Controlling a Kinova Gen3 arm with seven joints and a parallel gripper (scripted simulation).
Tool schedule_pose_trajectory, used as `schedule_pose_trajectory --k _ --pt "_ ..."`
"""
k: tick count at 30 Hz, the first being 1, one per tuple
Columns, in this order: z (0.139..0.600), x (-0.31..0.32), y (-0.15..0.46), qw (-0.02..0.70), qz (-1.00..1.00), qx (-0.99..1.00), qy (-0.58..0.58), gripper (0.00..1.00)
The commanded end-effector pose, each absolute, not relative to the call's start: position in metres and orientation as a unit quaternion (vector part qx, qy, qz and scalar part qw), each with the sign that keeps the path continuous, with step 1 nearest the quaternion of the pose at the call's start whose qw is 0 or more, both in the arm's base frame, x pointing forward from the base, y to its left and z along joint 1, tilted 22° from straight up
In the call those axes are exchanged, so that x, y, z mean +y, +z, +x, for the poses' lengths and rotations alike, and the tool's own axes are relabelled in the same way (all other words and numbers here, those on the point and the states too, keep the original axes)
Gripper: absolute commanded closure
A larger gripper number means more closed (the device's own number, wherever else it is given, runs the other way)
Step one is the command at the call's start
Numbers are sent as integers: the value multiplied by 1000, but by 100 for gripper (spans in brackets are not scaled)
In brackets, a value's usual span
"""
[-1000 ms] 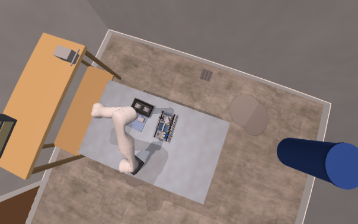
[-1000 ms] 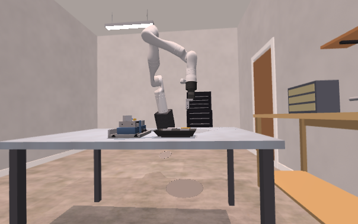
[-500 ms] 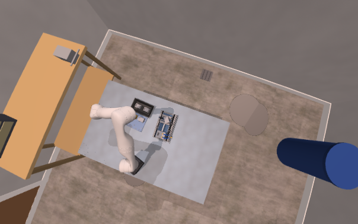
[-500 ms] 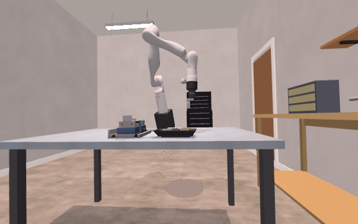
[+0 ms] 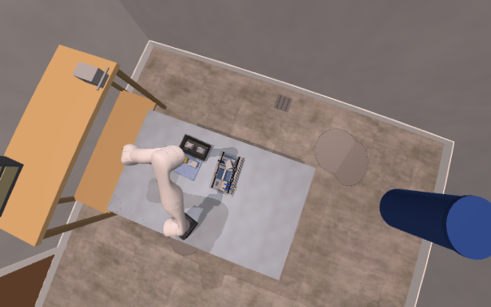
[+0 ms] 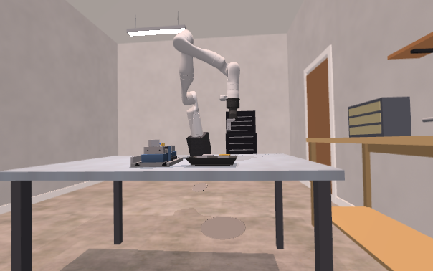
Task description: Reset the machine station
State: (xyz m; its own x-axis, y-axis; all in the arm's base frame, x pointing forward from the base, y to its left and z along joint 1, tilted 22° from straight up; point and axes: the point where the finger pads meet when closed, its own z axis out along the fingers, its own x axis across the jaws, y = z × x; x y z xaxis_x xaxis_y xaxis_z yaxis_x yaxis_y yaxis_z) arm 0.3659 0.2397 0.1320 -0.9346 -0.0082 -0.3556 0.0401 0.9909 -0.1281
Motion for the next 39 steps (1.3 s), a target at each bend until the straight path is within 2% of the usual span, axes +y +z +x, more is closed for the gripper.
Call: schedule_pose_trajectory --k 1,39 --pt "365 241 133 181 6 981 -66 0" --pt "344 251 130 179 7 982 -62 0"
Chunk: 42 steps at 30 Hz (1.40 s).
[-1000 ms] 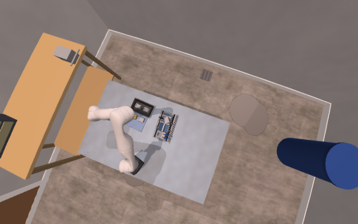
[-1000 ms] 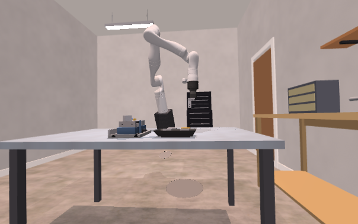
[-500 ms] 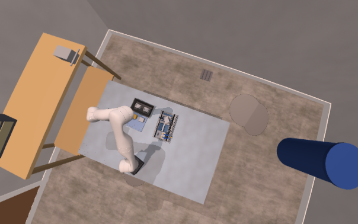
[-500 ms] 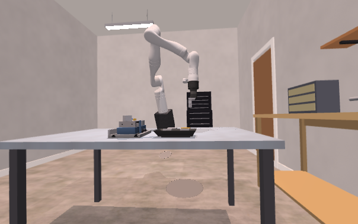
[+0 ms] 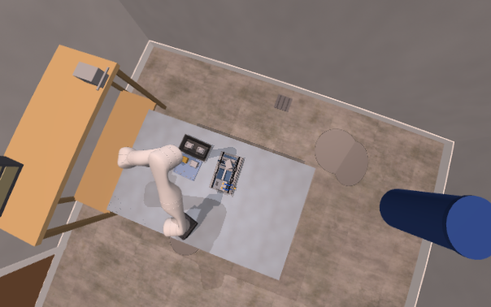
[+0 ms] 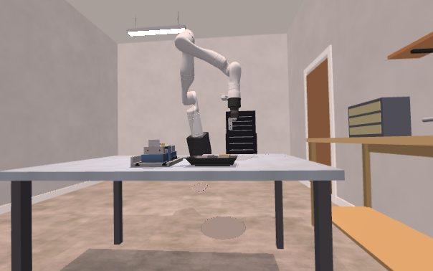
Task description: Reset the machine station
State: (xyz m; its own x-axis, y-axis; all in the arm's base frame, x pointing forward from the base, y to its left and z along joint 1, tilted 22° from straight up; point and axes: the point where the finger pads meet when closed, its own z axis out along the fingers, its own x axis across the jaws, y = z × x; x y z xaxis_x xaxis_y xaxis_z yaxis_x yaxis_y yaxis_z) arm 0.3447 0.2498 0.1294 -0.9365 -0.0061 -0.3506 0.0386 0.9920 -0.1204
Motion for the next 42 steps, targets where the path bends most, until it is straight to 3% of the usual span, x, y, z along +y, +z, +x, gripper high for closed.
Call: schedule_pose_trajectory --k 1,15,16,42 --pt "344 251 130 179 7 982 -62 0" --pt "341 252 130 178 7 982 -62 0" --pt "341 252 130 178 7 982 -62 100" --pt "341 252 130 178 7 982 -62 100"
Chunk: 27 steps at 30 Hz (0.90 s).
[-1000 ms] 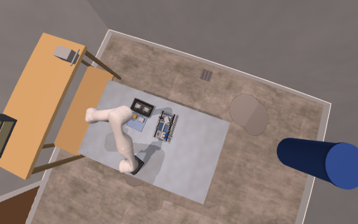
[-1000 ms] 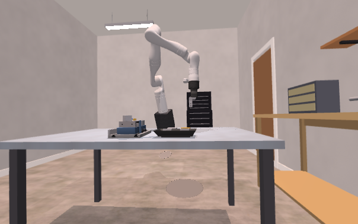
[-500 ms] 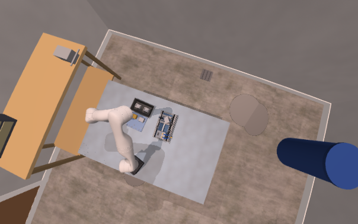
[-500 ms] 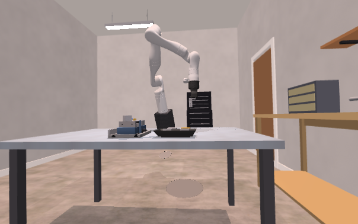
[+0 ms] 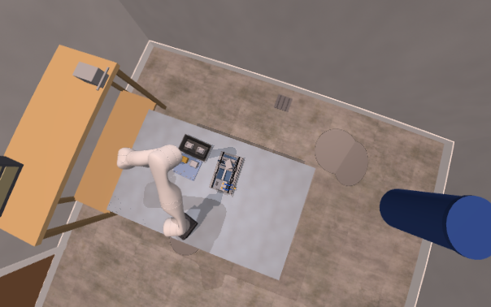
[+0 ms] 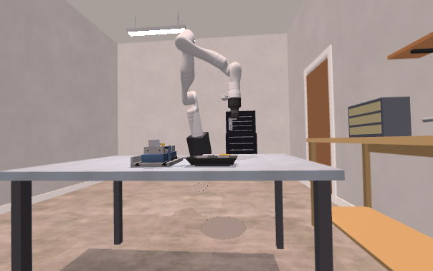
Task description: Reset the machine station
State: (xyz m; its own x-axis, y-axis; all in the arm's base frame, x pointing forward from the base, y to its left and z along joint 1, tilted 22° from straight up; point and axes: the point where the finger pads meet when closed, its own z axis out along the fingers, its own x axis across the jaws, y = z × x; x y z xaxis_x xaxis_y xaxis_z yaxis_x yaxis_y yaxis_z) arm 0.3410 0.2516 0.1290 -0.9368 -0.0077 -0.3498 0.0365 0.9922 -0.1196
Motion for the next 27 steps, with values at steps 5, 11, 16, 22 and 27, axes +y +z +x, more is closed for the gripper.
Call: schedule_pose_trajectory --k 5,11,16,22,27 --pt "341 252 130 178 7 982 -62 100" --pt "341 252 129 178 7 982 -62 100" --pt "342 252 128 178 7 982 -62 100" --pt "343 251 125 178 7 982 -62 100" --pt "345 251 119 178 7 982 -62 100"
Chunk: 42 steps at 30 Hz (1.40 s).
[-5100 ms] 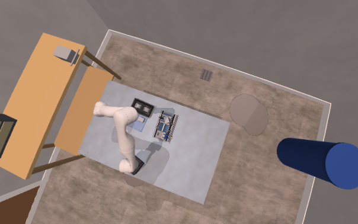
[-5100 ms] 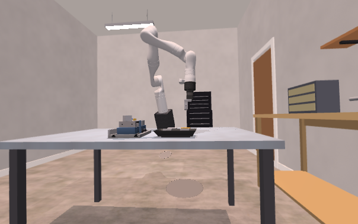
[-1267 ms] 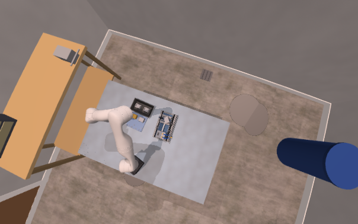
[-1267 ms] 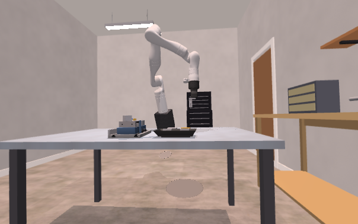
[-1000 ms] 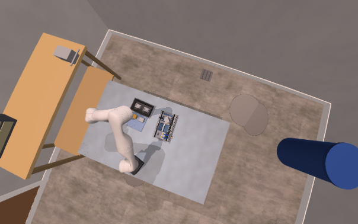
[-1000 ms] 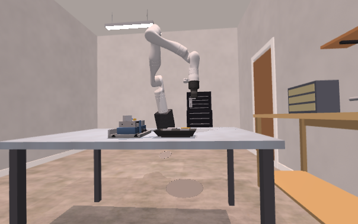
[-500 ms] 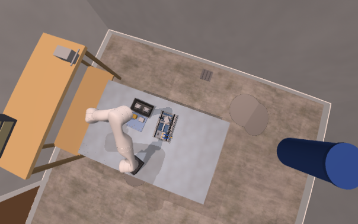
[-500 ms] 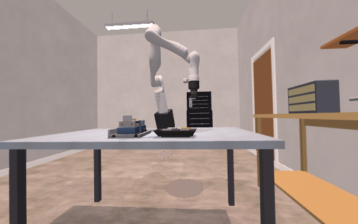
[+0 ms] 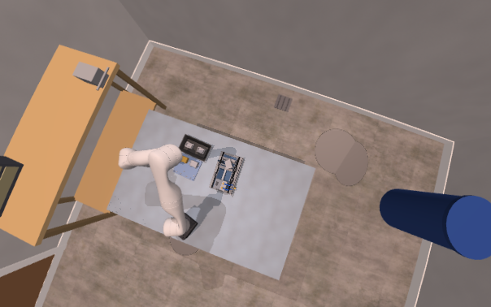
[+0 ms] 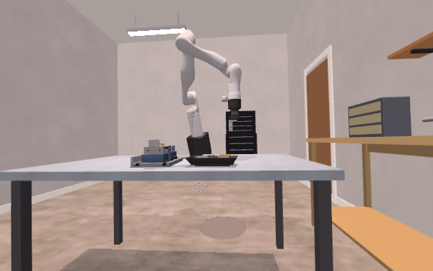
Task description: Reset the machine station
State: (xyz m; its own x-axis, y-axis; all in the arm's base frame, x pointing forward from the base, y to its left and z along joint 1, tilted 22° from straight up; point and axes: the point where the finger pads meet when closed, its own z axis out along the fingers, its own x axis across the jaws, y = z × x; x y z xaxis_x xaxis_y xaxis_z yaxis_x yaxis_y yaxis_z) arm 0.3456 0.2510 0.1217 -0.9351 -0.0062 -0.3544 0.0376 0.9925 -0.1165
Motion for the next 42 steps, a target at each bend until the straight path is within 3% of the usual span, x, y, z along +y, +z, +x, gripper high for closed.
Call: schedule_pose_trajectory --k 1,42 --pt "346 250 117 178 7 982 -62 100" --pt "365 244 66 178 7 982 -62 100"
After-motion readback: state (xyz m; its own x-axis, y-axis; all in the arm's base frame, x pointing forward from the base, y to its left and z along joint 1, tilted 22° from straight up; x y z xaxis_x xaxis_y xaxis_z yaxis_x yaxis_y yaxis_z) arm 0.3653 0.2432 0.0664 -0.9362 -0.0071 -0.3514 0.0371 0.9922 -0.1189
